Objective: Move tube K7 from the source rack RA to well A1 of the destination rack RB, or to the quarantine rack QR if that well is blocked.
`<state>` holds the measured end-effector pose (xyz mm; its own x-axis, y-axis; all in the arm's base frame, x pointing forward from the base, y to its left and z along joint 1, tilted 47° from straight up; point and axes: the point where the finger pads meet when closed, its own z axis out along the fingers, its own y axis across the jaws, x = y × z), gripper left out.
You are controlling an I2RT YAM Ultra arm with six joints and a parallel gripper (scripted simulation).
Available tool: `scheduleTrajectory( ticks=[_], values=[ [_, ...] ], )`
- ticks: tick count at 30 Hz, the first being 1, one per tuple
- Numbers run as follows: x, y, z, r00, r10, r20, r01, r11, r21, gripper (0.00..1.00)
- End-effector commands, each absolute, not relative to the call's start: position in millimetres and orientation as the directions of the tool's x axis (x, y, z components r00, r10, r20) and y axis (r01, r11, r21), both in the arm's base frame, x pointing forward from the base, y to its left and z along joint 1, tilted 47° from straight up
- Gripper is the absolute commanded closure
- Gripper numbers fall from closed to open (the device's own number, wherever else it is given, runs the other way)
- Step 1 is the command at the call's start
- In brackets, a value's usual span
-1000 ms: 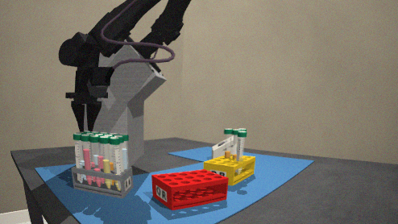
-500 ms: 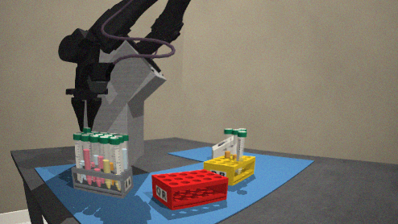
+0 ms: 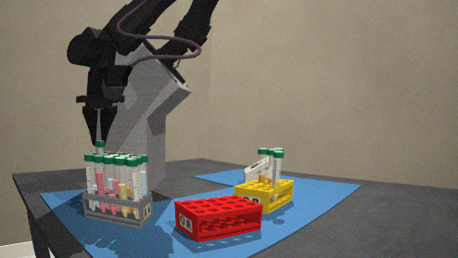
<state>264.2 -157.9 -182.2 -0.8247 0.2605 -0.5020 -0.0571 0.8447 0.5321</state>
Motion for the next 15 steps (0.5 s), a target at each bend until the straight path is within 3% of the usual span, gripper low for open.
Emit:
scheduleTrajectory(
  ticks=[1,15],
  values=[
    [260,-169,-172,-0.814,0.265,-0.517,-0.053,0.852,0.52,1.0],
    [259,-185,-163,-0.809,0.253,-0.53,-0.058,0.864,0.5,1.0]
  ],
)
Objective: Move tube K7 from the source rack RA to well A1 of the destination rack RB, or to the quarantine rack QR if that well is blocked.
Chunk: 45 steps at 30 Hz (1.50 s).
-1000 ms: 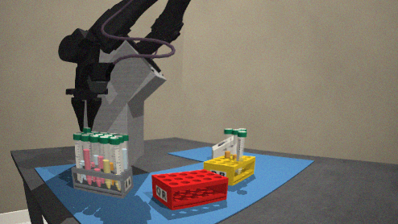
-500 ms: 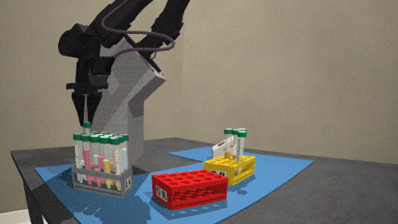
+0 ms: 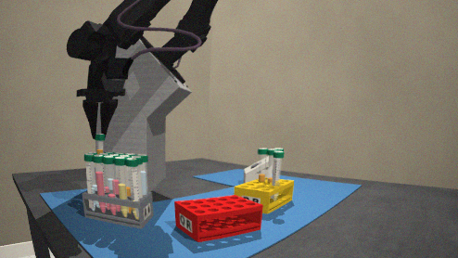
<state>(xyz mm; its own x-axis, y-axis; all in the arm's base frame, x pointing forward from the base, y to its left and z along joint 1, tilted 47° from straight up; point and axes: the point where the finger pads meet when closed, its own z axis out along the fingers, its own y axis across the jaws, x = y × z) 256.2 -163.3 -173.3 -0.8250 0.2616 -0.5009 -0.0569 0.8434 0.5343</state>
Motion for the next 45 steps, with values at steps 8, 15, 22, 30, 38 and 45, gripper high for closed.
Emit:
scheduleTrajectory(
  ticks=[8,15,22,30,38,45],
  values=[
    [256,-192,-157,-0.809,0.253,-0.531,-0.058,0.864,0.5,1.0],
    [243,-177,-156,-0.82,0.269,-0.505,-0.048,0.847,0.529,1.0],
    [236,-175,-151,-0.821,0.271,-0.502,-0.047,0.845,0.533,1.0],
    [242,-195,-145,-0.81,0.252,-0.53,-0.058,0.864,0.5,1.0],
    [239,-197,-141,-0.81,0.253,-0.529,-0.058,0.864,0.501,1.0],
    [227,-179,-144,-0.814,0.259,-0.519,-0.054,0.857,0.513,1.0]
  ],
)
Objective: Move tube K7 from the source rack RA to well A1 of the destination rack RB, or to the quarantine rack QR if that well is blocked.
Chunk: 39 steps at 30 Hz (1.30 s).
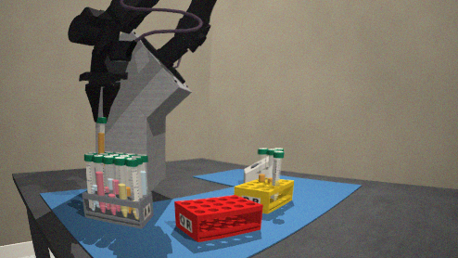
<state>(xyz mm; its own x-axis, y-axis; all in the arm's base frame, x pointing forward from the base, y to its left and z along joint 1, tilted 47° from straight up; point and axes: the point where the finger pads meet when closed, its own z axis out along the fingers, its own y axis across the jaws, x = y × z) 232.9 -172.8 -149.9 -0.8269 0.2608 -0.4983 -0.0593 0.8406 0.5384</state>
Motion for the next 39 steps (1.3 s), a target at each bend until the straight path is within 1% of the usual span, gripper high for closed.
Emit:
scheduleTrajectory(
  ticks=[1,16,39],
  values=[
    [226,-177,-144,-0.814,0.26,-0.519,-0.054,0.857,0.513,1.0],
    [212,-160,-145,-0.815,0.259,-0.518,-0.054,0.857,0.513,1.0],
    [252,-123,-93,-0.815,0.26,-0.517,-0.064,0.848,0.527,1.0]
  ],
)
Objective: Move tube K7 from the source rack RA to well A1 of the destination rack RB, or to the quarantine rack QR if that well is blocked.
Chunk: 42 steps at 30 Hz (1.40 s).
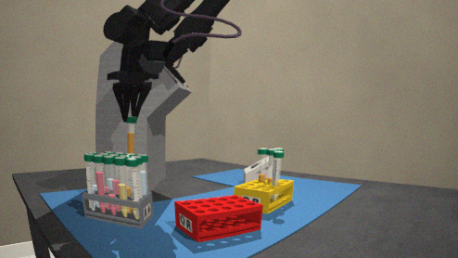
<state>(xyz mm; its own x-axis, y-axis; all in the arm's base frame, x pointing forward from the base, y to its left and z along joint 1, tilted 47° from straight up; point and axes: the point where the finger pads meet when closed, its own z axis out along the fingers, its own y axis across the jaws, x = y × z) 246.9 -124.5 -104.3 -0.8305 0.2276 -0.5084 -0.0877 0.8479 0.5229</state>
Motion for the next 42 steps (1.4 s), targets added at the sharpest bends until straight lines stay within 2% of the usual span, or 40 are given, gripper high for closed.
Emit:
scheduleTrajectory(
  ticks=[1,32,42],
  values=[
    [254,-122,-90,-0.815,0.26,-0.517,-0.064,0.848,0.527,1.0],
    [295,-80,-28,-0.83,0.264,-0.491,-0.048,0.843,0.535,1.0],
    [325,-76,6,-0.812,0.252,-0.527,-0.066,0.857,0.511,1.0]
  ],
)
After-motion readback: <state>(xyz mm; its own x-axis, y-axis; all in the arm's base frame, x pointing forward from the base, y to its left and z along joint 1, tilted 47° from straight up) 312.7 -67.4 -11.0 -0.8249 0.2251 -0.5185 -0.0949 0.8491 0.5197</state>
